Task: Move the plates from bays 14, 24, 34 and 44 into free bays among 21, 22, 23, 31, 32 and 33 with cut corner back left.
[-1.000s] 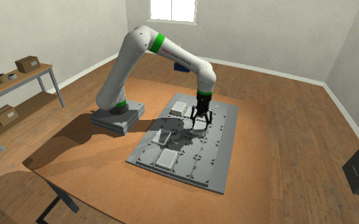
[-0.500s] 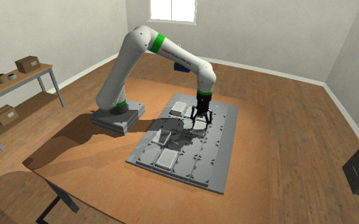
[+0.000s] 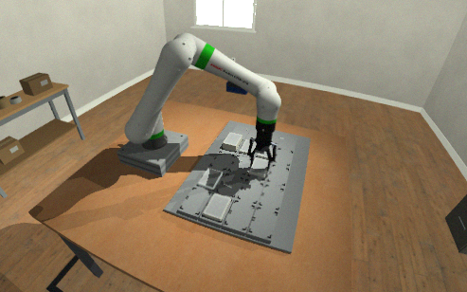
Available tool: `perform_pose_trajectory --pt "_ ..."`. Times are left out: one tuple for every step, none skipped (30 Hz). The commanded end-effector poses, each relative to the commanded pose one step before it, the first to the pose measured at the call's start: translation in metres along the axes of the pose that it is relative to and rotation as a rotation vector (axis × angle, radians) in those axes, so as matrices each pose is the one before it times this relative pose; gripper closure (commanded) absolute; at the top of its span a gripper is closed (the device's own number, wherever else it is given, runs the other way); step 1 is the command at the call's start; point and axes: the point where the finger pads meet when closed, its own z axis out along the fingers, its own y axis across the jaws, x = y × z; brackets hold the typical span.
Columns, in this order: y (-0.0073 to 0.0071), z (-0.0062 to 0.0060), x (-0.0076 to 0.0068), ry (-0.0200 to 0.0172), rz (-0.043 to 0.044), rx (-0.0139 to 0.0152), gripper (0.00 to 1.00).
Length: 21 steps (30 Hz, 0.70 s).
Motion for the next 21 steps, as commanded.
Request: perform_pose_trajectory --pt "-0.00084 -0.00123 -0.00005 -0.00014 -0.00024 0.00232 0.9" --pt "0.0 0.0 0.0 0.0 0.0 0.0 0.9" --pt "0.0 0.0 0.0 0.0 0.0 0.0 0.9" --pt "0.0 0.0 0.0 0.0 0.0 0.0 0.9" --pt "0.0 0.0 0.0 0.0 0.0 0.0 0.9" --pt "0.0 0.0 0.0 0.0 0.0 0.0 0.9" --pt "0.0 0.0 0.0 0.0 0.0 0.0 0.9" --pt "0.0 0.0 0.0 0.0 0.0 0.0 0.9" --pt "0.0 0.0 0.0 0.0 0.0 0.0 0.9" --pt "0.0 0.0 0.0 0.0 0.0 0.0 0.9" --pt "-0.00003 0.00037 0.00007 0.00001 -0.00009 0.0 0.9" --pt "0.0 0.00033 0.0 0.0 0.0 0.0 0.9" --pt "0.0 0.00033 0.0 0.0 0.0 0.0 0.9" --pt "0.0 0.00033 0.0 0.0 0.0 0.0 0.9" --pt "0.0 0.00033 0.0 0.0 0.0 0.0 0.9" --pt "0.0 0.00033 0.0 0.0 0.0 0.0 0.9" --pt "0.0 0.00033 0.0 0.0 0.0 0.0 0.9" --pt "0.0 0.00033 0.0 0.0 0.0 0.0 0.9" --pt "0.0 0.00033 0.0 0.0 0.0 0.0 0.9" --pt "0.0 0.00033 0.0 0.0 0.0 0.0 0.9" --pt "0.0 0.00033 0.0 0.0 0.0 0.0 0.9"
